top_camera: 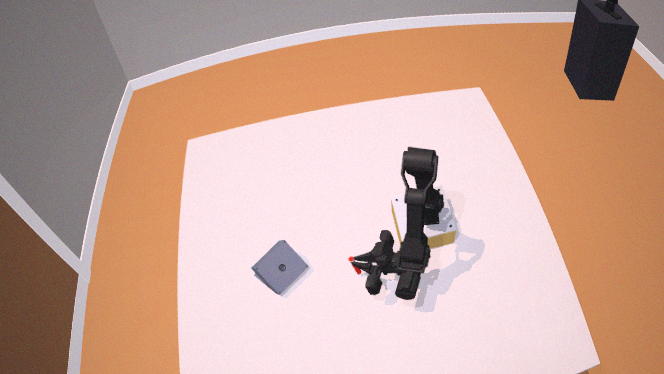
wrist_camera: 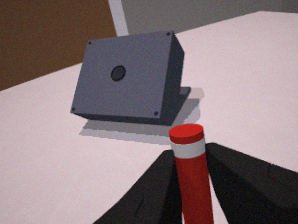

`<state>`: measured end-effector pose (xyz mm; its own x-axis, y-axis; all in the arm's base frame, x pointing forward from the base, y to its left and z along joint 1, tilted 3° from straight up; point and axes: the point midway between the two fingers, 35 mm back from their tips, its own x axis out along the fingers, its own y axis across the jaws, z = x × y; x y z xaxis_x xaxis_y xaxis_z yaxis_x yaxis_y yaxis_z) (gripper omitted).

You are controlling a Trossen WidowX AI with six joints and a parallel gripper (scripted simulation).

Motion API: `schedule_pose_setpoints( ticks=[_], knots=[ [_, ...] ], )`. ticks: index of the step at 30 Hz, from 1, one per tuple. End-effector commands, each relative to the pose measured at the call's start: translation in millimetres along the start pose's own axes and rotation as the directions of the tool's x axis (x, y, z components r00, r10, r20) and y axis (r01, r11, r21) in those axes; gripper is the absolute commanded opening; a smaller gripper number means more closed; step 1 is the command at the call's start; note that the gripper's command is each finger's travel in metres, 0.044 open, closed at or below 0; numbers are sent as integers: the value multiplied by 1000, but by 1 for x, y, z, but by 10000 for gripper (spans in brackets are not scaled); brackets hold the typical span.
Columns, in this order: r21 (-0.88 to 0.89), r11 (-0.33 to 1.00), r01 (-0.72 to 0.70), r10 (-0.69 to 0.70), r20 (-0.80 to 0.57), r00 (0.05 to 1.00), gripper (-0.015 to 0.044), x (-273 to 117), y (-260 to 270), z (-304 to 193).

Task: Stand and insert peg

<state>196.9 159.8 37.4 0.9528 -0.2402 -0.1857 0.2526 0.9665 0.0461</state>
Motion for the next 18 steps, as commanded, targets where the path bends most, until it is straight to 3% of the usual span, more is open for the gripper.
schedule_pose_setpoints(
  ticks=[1, 18],
  knots=[
    [-3, 1000, -3, 3, 40, 999, 49, -3, 1, -1],
    [-4, 1000, -2, 2, 59, 998, 49, -5, 1, -3]
  ],
)
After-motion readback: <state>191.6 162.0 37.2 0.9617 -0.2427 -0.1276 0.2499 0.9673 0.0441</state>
